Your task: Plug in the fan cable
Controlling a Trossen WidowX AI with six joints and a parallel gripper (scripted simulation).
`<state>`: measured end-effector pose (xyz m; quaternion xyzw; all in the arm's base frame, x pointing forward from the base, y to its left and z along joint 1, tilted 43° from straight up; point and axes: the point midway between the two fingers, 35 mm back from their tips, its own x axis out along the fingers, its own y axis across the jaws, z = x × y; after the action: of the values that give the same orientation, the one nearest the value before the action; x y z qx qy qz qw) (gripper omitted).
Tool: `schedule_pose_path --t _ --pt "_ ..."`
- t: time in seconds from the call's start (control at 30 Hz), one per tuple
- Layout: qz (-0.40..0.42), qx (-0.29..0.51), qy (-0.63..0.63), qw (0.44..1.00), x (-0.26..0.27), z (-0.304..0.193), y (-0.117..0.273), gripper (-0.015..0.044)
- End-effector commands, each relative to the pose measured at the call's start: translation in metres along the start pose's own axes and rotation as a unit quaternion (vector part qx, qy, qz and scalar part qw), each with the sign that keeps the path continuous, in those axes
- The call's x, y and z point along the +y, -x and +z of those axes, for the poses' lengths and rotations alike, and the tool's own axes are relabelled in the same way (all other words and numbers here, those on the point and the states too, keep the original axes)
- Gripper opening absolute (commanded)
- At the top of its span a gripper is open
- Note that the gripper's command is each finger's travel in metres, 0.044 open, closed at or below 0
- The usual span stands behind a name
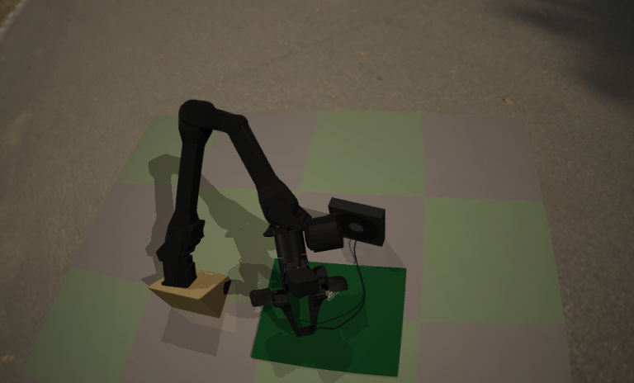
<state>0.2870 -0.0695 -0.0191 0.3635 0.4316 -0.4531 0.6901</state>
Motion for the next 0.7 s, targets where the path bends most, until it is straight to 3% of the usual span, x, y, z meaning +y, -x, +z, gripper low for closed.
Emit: schedule_pose_path --t 0.0,0.67 --pt "0.006 -0.028 -0.010 1.000 -0.002 -0.002 0.003 0.0000" --pt "0.071 -0.150 -0.075 0.983 0.002 -0.001 0.024 0.0000"
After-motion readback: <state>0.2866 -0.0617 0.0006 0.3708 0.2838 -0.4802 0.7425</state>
